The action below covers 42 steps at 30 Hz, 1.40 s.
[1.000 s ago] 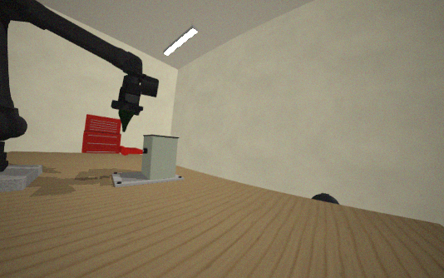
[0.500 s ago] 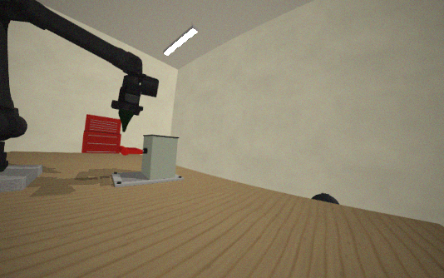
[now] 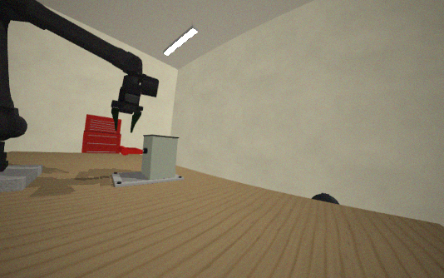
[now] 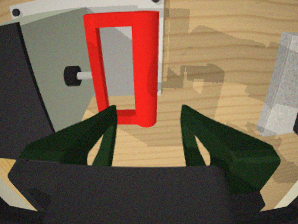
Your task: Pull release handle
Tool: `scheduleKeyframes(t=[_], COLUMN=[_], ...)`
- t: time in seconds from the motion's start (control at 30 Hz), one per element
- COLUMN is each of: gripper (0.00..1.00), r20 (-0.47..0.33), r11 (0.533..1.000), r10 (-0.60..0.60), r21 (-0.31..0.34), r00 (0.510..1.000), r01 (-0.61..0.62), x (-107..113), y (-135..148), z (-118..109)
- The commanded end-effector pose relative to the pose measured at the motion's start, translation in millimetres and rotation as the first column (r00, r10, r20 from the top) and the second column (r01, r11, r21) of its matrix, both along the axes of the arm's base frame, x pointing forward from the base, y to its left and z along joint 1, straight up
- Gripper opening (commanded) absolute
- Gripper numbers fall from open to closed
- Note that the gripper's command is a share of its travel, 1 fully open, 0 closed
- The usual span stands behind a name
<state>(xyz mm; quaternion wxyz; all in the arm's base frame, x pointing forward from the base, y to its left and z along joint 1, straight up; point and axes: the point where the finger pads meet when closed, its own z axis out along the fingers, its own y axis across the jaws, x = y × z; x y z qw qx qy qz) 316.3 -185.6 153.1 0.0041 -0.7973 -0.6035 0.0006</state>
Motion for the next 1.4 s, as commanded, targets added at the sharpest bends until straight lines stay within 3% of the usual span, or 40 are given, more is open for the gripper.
scheduleKeyframes(t=[0.0,1.37], gripper=[0.50,0.50], r20=[0.025,0.025], r11=[1.000,1.000], r10=[-0.024,-0.024], r21=[-0.017,-0.017], r00=[0.999,0.999], r01=[0.024,0.024], x=[13.8,14.2], y=[-14.6,-14.8], z=[17.0,8.1])
